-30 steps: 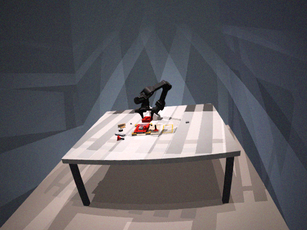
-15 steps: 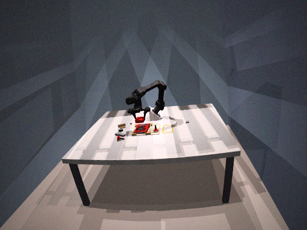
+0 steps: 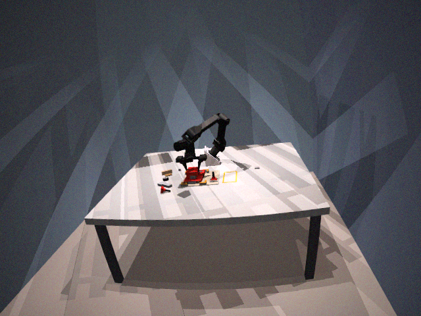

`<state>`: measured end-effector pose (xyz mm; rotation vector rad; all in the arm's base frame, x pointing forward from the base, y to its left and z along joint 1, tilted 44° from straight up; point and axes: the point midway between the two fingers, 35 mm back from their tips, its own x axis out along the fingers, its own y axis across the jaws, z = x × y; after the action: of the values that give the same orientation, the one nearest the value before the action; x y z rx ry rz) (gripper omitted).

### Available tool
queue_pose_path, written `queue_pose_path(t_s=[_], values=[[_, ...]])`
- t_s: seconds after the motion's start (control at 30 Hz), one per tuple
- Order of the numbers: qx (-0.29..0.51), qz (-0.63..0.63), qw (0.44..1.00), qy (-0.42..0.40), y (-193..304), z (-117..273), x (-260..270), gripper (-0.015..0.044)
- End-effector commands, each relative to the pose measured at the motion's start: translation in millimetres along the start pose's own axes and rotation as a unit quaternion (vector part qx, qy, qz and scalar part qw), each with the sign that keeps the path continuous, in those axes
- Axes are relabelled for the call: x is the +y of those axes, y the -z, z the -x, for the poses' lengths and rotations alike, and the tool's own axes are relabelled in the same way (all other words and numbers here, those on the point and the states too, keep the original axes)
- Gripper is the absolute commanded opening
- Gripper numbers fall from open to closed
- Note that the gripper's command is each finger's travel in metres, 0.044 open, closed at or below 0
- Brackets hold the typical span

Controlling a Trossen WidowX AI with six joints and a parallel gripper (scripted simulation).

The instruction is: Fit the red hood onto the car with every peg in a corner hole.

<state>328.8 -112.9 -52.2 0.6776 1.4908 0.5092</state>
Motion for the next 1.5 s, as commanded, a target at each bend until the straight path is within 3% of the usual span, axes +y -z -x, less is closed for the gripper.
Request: queue_pose_path(t_s=[0.0,1.47], values=[[-0.003,-0.002,1.000,-0.001,0,-5,0,0.0000],[-0.004,-0.002,1.000,-0.001,0,-21,0,0.0000]])
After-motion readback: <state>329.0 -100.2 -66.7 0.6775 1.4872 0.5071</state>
